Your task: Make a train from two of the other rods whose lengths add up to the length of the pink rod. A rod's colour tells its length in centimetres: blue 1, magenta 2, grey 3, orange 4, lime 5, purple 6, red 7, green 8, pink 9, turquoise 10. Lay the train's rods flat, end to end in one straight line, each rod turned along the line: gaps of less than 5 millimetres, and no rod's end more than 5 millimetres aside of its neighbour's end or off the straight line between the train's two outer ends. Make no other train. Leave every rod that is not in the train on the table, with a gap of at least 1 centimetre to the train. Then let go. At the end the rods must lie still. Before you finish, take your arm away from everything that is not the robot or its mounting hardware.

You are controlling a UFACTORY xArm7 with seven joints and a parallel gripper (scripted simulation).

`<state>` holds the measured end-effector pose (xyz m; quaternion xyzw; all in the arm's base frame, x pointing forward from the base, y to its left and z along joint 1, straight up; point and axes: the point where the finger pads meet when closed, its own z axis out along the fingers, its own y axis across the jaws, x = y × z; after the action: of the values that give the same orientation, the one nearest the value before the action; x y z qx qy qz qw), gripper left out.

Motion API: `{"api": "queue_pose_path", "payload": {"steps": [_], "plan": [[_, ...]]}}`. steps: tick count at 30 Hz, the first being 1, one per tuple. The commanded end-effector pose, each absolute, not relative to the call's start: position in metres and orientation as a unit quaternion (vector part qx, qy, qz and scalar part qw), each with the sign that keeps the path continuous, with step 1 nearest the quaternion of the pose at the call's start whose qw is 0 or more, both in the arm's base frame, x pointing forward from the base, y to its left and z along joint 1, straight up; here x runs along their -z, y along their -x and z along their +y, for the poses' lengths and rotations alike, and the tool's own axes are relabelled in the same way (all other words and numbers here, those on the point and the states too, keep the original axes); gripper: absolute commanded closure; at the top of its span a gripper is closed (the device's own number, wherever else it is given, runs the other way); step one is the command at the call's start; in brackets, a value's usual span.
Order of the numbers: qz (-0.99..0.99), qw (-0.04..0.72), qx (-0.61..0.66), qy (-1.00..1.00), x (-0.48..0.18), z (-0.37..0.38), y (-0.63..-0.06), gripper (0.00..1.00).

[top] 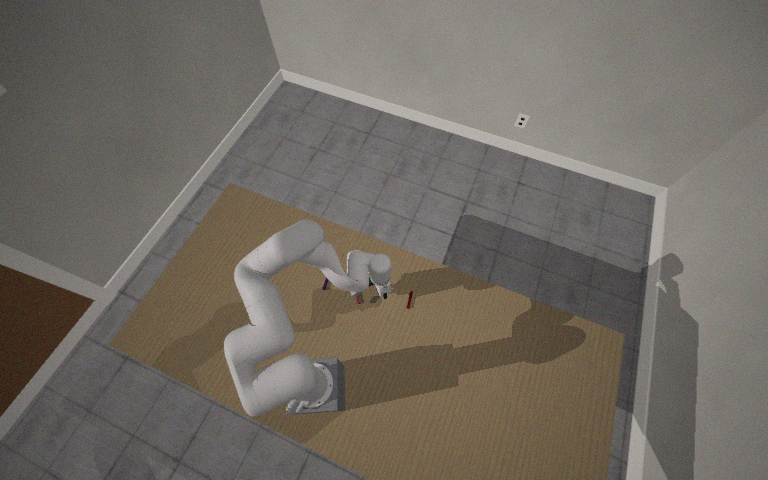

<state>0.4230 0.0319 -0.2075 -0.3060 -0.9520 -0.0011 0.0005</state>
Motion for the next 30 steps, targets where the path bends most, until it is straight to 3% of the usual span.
{"api": "queue_pose_path", "payload": {"steps": [1, 30], "plan": [[-0.952, -0.001, 0.002, 0.306, 0.2062, 0.0318, -0.4247, 0.96], [-0.952, -0.001, 0.002, 0.306, 0.2, 0.0318, -0.4247, 0.96]]}}
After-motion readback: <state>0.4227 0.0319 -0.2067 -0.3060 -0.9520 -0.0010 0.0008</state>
